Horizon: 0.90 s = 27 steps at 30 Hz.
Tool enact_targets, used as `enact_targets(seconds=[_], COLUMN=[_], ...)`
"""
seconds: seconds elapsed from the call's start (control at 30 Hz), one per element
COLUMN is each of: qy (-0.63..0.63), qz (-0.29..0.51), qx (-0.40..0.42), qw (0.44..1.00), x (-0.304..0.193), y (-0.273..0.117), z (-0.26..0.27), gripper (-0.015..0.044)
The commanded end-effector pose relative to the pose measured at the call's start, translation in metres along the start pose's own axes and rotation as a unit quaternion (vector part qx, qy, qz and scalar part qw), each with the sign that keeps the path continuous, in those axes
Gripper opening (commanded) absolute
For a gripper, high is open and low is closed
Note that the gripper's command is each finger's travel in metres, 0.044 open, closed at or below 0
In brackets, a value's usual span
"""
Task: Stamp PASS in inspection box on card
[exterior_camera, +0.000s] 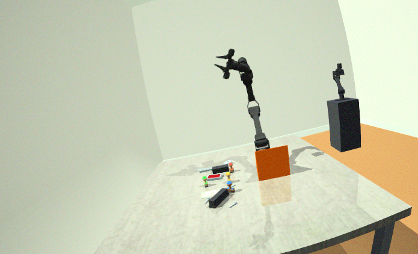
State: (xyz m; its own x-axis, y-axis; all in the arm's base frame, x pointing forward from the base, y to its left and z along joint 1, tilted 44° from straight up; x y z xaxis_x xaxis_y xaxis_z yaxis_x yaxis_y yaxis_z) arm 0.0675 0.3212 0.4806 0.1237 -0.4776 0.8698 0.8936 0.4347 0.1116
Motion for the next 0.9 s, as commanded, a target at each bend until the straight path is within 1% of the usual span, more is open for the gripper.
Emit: enact_targets(seconds=[0.0, 0.23, 0.47, 0.67, 0.87], qy=[-0.105, -0.23, -0.325, -0.38, -0.393], qz=[0.034, 0.105, 0.203, 0.301, 0.388], qx=[-0.052, -0.131, -0.214, -0.284, -0.358], qw=[0.993, 0.959, 0.898, 0.827, 0.753], x=[-0.038, -0.086, -0.131, -0.163, -0.186], y=[0.045, 0.104, 0.15, 0.175, 0.185], z=[-0.021, -0.071, -0.14, -0.209, -0.286], gripper=[0.0218, 0.0218, 0.0218, 0.0218, 0.0218])
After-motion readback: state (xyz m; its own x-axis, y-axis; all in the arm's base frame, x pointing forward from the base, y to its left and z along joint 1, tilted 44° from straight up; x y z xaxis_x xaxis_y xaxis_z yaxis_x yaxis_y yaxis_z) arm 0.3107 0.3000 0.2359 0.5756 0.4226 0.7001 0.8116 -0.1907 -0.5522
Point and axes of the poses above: the point midway between the two fingers, 35 mm back from their tips, its own y axis out along the fingers, its own z axis across the jaws, x = y × z, the point moved 10 cm from there along -y, back along the fingers, and after that the axes turned 15 degrees about -y, right-handed, at the moved point
